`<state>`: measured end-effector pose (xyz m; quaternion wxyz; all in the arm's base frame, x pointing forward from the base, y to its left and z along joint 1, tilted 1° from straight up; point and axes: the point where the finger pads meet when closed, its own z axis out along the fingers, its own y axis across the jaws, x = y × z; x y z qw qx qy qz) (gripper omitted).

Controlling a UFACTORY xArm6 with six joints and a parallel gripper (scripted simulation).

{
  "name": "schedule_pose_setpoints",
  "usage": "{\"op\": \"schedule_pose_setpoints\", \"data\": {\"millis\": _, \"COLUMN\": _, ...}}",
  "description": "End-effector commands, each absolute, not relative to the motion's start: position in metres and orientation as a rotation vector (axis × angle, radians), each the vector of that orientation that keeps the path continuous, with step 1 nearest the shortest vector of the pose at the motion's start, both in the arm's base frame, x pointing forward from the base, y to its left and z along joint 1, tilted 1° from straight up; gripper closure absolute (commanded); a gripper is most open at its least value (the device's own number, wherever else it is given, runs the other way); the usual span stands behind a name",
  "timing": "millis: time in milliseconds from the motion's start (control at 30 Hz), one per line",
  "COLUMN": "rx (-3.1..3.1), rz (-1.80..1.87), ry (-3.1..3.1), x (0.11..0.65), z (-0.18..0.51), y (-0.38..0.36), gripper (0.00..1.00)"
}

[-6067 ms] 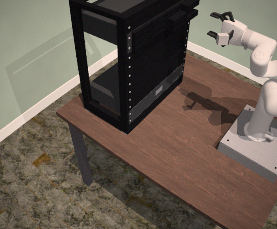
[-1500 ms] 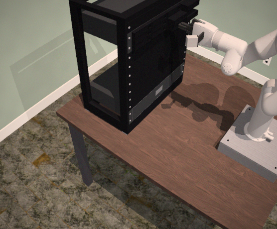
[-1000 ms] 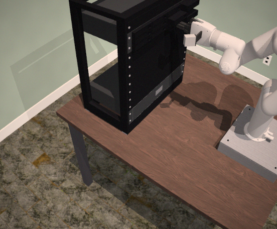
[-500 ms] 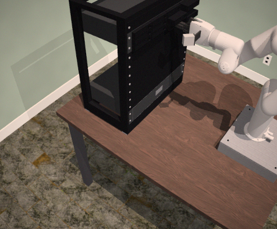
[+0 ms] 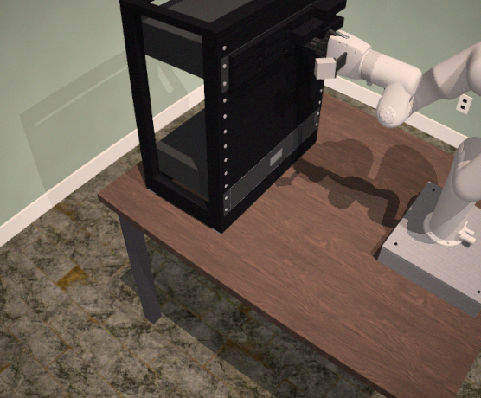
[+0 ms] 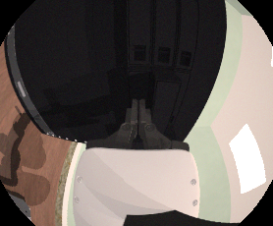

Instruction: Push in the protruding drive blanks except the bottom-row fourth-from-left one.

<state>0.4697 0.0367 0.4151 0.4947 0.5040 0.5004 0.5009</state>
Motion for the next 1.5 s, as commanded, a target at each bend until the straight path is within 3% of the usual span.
{"op": "schedule_pose_setpoints", "data": {"millis": 0, "rx": 1.219, "rz": 1.217, "ry": 1.210, "x": 0.4714, "z": 0.4171, "y": 0.0368, "gripper": 1.00}}
{"op": "schedule_pose_setpoints", "data": {"millis": 1467, "rx": 1.219, "rz": 1.217, "ry": 1.210, "x": 0.4786, "z": 0.4174, "y": 0.0369, "gripper": 1.00}}
